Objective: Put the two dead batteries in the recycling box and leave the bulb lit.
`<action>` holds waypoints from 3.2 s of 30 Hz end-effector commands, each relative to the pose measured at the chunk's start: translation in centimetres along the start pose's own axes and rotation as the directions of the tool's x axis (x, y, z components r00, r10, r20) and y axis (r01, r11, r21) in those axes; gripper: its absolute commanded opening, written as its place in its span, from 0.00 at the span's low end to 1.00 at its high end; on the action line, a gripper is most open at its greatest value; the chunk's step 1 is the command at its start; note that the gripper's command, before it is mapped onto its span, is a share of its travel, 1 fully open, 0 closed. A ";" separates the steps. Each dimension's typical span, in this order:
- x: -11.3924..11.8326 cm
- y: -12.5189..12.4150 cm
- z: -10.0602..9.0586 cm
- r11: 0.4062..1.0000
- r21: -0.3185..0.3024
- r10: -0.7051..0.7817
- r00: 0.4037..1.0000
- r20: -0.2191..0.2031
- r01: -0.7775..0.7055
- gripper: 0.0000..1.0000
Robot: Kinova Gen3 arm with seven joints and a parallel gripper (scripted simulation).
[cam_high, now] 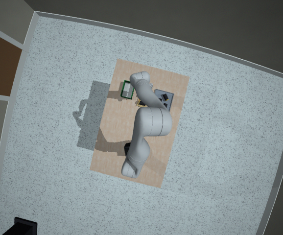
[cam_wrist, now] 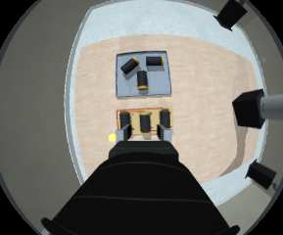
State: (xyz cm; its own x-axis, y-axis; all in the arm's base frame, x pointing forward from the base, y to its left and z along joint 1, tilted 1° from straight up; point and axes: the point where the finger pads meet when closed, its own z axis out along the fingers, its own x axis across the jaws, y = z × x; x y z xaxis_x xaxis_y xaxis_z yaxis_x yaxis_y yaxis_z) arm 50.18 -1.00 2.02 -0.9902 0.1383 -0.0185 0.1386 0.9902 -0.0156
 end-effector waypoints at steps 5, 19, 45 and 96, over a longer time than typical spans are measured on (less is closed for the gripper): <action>0.0 -0.4 -0.1 1.000 0.006 -0.025 1.000 -0.006 0.025 1.00; 0.0 -0.5 -0.1 0.999 0.008 -0.035 0.999 -0.009 0.035 1.00; -2.9 -0.4 0.0 0.999 0.008 -0.036 0.999 -0.008 0.036 0.90; -6.5 -0.3 0.0 1.000 0.009 0.002 1.000 -0.008 -0.001 0.90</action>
State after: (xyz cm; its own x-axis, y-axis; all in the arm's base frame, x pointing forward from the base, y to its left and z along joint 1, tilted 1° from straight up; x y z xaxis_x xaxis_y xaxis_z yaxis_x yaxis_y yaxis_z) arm 56.77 -2.23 2.15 -0.9929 0.1180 -0.0167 0.1184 0.9926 -0.0254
